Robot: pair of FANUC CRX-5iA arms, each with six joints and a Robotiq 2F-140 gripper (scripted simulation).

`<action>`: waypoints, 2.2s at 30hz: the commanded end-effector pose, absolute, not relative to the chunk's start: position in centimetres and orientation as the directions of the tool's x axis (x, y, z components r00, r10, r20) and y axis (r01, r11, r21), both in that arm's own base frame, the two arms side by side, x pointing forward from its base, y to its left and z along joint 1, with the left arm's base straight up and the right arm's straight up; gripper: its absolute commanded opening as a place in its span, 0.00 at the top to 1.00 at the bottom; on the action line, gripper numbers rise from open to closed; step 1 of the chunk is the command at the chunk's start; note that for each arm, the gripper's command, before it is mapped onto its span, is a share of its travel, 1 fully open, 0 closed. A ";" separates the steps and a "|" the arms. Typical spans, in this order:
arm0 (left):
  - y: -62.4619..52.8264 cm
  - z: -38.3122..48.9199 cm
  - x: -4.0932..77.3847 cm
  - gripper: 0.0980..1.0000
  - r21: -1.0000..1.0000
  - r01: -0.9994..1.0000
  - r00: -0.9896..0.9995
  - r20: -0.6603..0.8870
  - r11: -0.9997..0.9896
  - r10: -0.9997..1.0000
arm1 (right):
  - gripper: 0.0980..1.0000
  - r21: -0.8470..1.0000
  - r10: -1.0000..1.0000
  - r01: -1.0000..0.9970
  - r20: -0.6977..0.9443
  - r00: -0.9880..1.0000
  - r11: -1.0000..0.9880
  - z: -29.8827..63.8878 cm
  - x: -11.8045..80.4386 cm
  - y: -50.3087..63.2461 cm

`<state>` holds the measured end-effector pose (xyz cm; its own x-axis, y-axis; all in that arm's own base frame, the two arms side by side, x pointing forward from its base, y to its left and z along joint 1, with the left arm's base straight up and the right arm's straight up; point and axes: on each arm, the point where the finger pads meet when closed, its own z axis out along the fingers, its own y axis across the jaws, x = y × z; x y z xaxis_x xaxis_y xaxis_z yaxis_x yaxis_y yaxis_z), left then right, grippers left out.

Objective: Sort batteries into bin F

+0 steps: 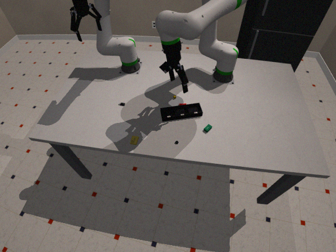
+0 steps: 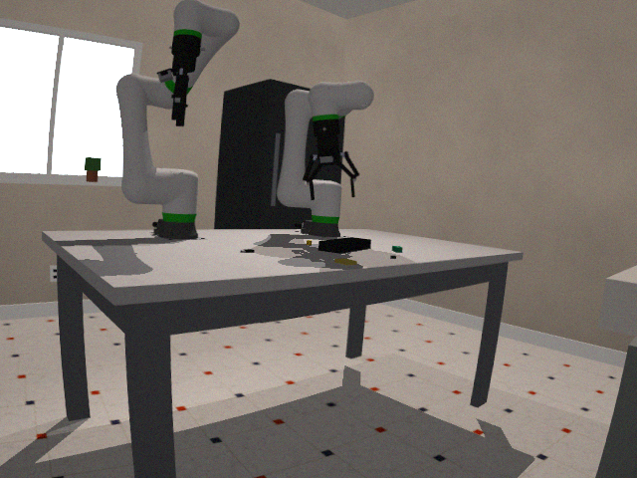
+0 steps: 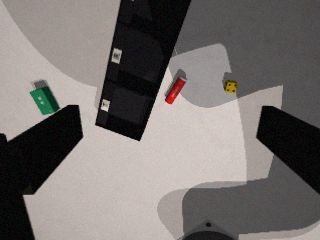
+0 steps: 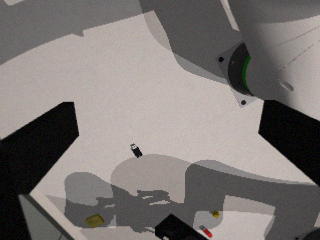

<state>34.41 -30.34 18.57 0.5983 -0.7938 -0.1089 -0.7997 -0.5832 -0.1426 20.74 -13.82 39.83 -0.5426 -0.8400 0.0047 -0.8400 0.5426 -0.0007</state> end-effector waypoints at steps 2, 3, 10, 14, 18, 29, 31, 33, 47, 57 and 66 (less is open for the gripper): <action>-29.9 19.5 36.0 0.00 -0.125 -0.671 0.741 -0.067 -0.731 -0.668 | 0.00 -0.002 -0.840 -0.840 0.005 -0.543 0.543 39.9 20.7 -13.8; -29.8 19.5 36.1 0.00 -0.120 -0.641 0.767 -0.060 -0.758 -0.639 | 0.00 -0.002 -0.840 -0.840 0.005 -0.543 0.543 39.9 20.7 -13.8; -29.1 20.5 37.8 0.00 -0.087 -0.461 0.887 -0.027 -0.883 -0.460 | 0.00 -0.002 -0.840 -0.840 0.005 -0.543 0.543 39.9 20.7 -13.8; -28.7 21.0 38.7 0.00 -0.058 -0.315 0.949 -0.011 -0.947 -0.315 | 0.00 -0.002 -0.840 -0.840 0.005 -0.543 0.543 39.9 20.7 -13.8; -28.3 21.5 39.5 0.00 -0.028 -0.164 0.986 -0.002 -0.986 -0.164 | 0.00 -0.002 -0.840 -0.840 0.005 -0.543 0.543 39.9 20.7 -13.8; -27.9 20.4 40.6 0.00 0.001 0.080 0.997 0.001 -0.997 0.080 | 0.00 -0.002 -0.840 -0.840 0.005 -0.543 0.543 39.9 20.7 -13.8; -28.0 18.8 40.8 0.00 0.001 0.156 0.988 0.001 -0.988 0.156 | 0.00 -0.002 -0.840 -0.840 0.005 -0.543 0.543 39.9 20.7 -13.8; -28.0 17.1 41.0 0.00 0.001 0.210 0.978 0.000 -0.978 0.210 | 0.00 -0.002 -0.840 -0.840 0.005 -0.543 0.543 39.9 20.7 -13.8; -28.2 9.6 41.9 0.00 0.001 0.295 0.956 0.001 -0.956 0.295 | 0.00 -0.002 -0.840 -0.840 0.005 -0.543 0.543 39.9 20.7 -13.8; -28.2 9.6 41.9 0.00 0.001 0.295 0.956 0.001 -0.956 0.295 | 0.00 -0.002 -0.840 -0.840 0.005 -0.543 0.543 39.9 20.7 -13.8; -28.2 9.6 41.9 0.00 0.001 0.295 0.956 0.001 -0.956 0.295 | 0.00 -0.002 -0.840 -0.840 0.005 -0.543 0.543 39.9 20.7 -13.8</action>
